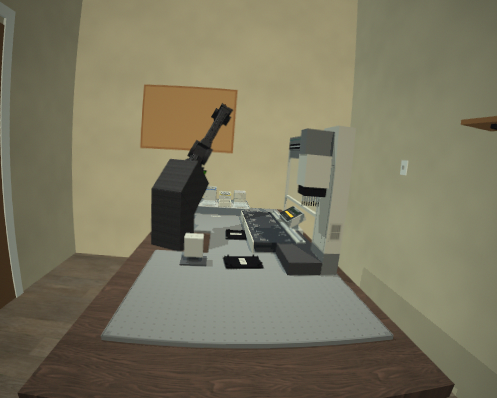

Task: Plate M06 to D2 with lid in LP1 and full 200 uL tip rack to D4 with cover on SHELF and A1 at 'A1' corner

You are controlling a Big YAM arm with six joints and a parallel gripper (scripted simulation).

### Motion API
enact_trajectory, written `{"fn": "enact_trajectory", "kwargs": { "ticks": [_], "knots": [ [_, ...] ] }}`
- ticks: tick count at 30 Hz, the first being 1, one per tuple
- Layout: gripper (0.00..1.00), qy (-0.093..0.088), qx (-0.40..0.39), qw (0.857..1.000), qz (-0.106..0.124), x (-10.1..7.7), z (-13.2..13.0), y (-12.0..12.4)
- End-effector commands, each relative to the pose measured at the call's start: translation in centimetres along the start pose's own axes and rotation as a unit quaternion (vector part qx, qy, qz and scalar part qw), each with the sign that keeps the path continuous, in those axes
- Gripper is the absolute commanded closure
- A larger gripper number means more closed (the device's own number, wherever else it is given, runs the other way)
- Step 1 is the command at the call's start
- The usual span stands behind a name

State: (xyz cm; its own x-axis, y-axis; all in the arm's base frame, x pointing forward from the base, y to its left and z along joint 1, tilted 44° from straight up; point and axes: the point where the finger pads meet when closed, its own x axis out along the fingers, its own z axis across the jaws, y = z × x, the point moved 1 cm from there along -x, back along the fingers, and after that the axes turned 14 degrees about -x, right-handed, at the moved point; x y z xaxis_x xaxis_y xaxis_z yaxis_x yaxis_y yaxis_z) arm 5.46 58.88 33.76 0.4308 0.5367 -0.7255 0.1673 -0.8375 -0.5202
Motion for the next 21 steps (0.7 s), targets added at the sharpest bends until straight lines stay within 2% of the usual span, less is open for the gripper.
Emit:
{"fn": "enact_trajectory", "kwargs": {
  "ticks": [1, 10, 11, 13, 21],
  "knots": [
    [0.0, 0.002, 0.015, 1.0, -0.026, -2.2, -1.0, -1.6],
    [0.0, 0.002, 0.015, 1.0, -0.026, -2.2, -1.0, -1.6],
    [0.0, 0.001, 0.023, 0.999, -0.044, -4.9, -1.3, -2.7],
    [0.0, 0.001, 0.023, 0.999, -0.044, -4.9, -1.3, -2.7],
    [0.0, 0.001, 0.024, 0.999, -0.045, -7.6, -1.3, -2.5]
  ]
}}
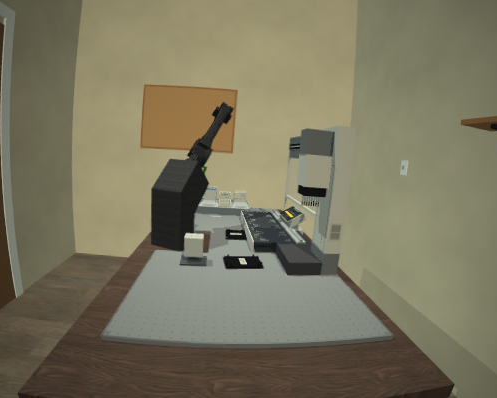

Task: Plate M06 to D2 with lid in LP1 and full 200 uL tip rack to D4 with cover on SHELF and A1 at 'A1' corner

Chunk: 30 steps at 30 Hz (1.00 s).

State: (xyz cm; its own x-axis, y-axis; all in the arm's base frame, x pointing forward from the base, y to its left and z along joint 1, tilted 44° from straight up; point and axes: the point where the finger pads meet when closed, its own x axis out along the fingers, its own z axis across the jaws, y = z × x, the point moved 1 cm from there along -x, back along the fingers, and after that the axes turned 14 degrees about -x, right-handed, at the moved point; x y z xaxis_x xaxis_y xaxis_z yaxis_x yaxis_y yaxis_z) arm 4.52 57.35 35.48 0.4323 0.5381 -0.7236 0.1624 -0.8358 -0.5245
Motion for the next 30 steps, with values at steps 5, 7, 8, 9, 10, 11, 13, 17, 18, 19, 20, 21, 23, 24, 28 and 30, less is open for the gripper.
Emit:
{"fn": "enact_trajectory", "kwargs": {
  "ticks": [5, 7, 8, 9, 10, 11, 13, 17, 18, 19, 20, 21, 23, 24, 28, 30],
  "knots": [
    [0.0, -0.001, 0.021, 0.999, -0.044, -6.8, -1.3, -2.6],
    [0.0, -0.001, 0.02, 0.999, -0.042, -7.2, -1.1, -2.5],
    [0.0, -0.001, 0.02, 0.999, -0.042, -7.2, -1.1, -2.5],
    [0.0, -0.001, 0.02, 0.999, -0.042, -7.2, -1.1, -2.5],
    [0.0, -0.002, 0.012, 1.0, -0.024, -5.4, -0.2, -2.3],
    [0.0, -0.002, 0.014, 0.999, -0.03, -6.5, -0.3, -2.4],
    [0.0, -0.002, 0.022, 0.999, -0.044, -8.8, -1.3, -2.5],
    [0.0, -0.002, 0.022, 0.999, -0.044, -10.1, -1.3, -2.4],
    [0.0, -0.002, 0.022, 0.999, -0.044, -10.5, -1.3, -2.3],
    [0.0, -0.002, 0.022, 0.999, -0.044, -10.8, -1.3, -2.3],
    [0.0, -0.002, 0.022, 0.999, -0.044, -11.1, -1.3, -2.3],
    [0.0, -0.002, 0.022, 0.999, -0.044, -11.5, -1.4, -2.2],
    [0.0, -0.004, 0.022, 0.999, -0.044, -11.8, -1.3, -2.2],
    [0.0, 0.0, 0.027, 0.999, -0.041, -11.5, -2.0, -2.1],
    [0.0, 0.002, 0.011, 1.0, -0.003, -7.8, -0.5, -0.6],
    [0.0, 0.0, 0.009, 1.0, -0.003, -7.9, -0.3, -0.7]
  ]
}}
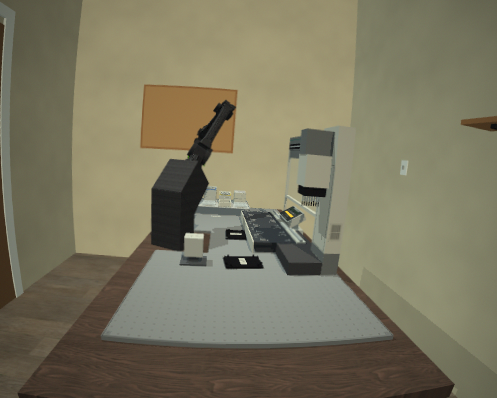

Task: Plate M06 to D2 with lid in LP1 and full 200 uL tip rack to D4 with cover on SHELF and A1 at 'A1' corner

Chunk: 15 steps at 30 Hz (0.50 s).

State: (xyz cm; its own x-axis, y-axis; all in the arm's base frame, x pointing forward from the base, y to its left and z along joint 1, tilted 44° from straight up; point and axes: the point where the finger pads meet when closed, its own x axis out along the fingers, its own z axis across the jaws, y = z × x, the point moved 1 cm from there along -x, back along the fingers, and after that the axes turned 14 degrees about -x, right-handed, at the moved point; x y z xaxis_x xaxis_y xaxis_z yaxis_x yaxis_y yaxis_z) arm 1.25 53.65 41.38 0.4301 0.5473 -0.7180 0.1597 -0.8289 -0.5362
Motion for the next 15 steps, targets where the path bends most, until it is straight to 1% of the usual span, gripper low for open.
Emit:
{"fn": "enact_trajectory", "kwargs": {
  "ticks": [1, 11, 13, 14, 15],
  "knots": [
    [0.0, 0.004, 0.032, 0.999, -0.02, -1.7, -1.7, 0.2],
    [0.0, 0.001, 0.13, 0.991, -0.019, -1.6, -2.4, 5.1],
    [0.0, 0.001, 0.13, 0.991, -0.019, -1.6, -2.4, 5.1],
    [0.0, -0.005, 0.133, 0.991, -0.023, -1.9, -1.7, 5.4],
    [0.0, -0.001, 0.148, 0.989, -0.02, -1.6, -2.4, 6.0]
  ]
}}
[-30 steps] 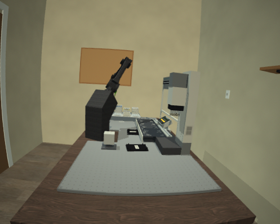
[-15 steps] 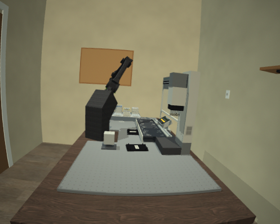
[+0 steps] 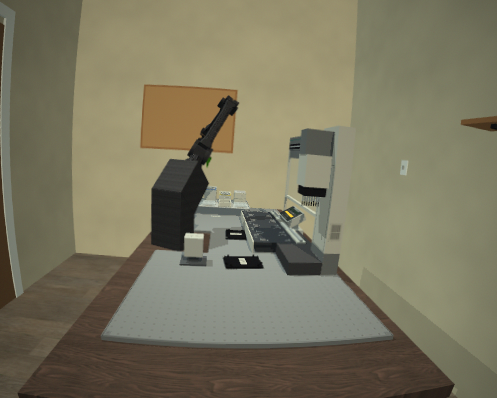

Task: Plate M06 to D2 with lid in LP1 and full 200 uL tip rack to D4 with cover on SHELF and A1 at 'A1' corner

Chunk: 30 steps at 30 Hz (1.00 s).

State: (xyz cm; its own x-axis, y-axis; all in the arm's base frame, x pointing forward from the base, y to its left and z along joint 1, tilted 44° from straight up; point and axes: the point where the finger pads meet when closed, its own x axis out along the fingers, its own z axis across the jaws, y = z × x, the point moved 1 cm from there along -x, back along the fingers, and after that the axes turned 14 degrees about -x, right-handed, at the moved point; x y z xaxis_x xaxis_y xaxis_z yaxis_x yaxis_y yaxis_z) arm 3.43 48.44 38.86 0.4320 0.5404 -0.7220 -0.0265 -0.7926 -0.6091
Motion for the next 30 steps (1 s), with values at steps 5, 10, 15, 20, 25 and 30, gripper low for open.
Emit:
{"fn": "enact_trajectory", "kwargs": {
  "ticks": [5, 10, 15, 20, 25, 30],
  "knots": [
    [0.0, -0.002, 0.099, 0.995, -0.022, -1.3, -2.2, 2.1],
    [0.0, -0.003, 0.148, 0.989, -0.022, -1.2, -3.1, 4.4],
    [0.0, -0.003, 0.177, 0.984, -0.021, -1.1, -3.7, 5.8],
    [0.0, -0.004, 0.226, 0.974, -0.021, -1.0, -4.6, 8.1],
    [0.0, -0.004, 0.274, 0.962, -0.021, -0.9, -5.6, 10.4],
    [0.0, -0.004, 0.321, 0.947, -0.02, -0.8, -6.5, 12.8]
  ]
}}
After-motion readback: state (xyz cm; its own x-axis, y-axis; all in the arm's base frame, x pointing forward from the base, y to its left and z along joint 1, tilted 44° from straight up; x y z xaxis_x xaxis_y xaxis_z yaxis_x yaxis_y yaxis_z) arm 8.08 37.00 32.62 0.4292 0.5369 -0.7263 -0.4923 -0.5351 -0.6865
